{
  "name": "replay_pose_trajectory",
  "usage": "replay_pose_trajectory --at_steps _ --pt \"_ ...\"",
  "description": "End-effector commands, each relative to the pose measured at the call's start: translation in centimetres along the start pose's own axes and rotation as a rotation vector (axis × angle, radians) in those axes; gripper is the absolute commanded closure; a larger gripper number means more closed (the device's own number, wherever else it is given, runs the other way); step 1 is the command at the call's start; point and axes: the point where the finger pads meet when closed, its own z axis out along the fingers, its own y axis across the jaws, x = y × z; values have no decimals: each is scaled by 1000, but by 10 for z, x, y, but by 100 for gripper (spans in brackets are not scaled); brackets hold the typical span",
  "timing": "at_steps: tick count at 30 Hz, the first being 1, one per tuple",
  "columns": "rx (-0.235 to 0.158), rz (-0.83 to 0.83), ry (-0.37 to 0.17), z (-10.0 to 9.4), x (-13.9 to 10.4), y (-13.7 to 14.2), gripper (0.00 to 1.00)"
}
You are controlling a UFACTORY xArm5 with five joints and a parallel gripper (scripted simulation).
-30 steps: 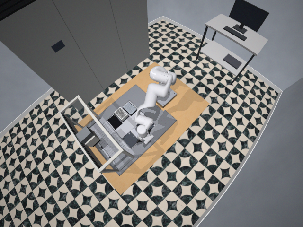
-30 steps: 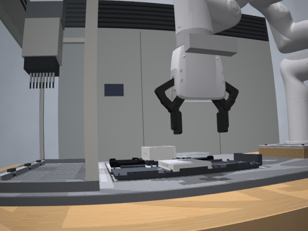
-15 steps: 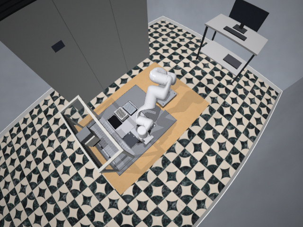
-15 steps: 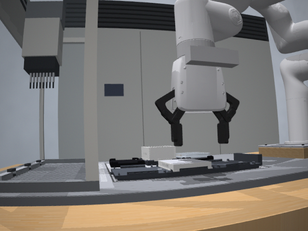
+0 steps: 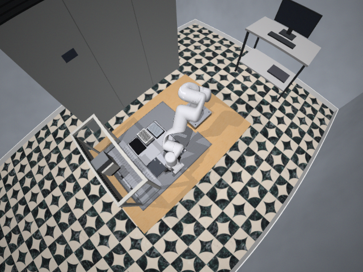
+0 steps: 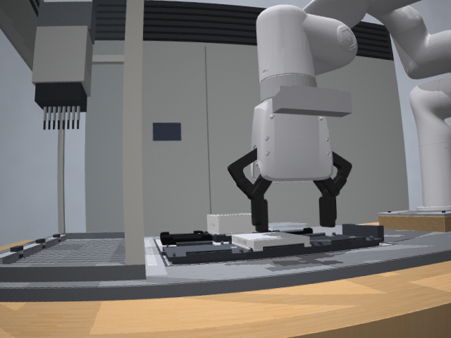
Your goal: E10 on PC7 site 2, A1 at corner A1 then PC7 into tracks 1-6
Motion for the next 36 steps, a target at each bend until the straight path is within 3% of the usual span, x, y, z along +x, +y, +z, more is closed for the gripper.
replay_pose_trajectory --at_steps 1,36 --pt "-3 0 2 4 1 1 0" --pt "-3 0 2 24 1 1 0"
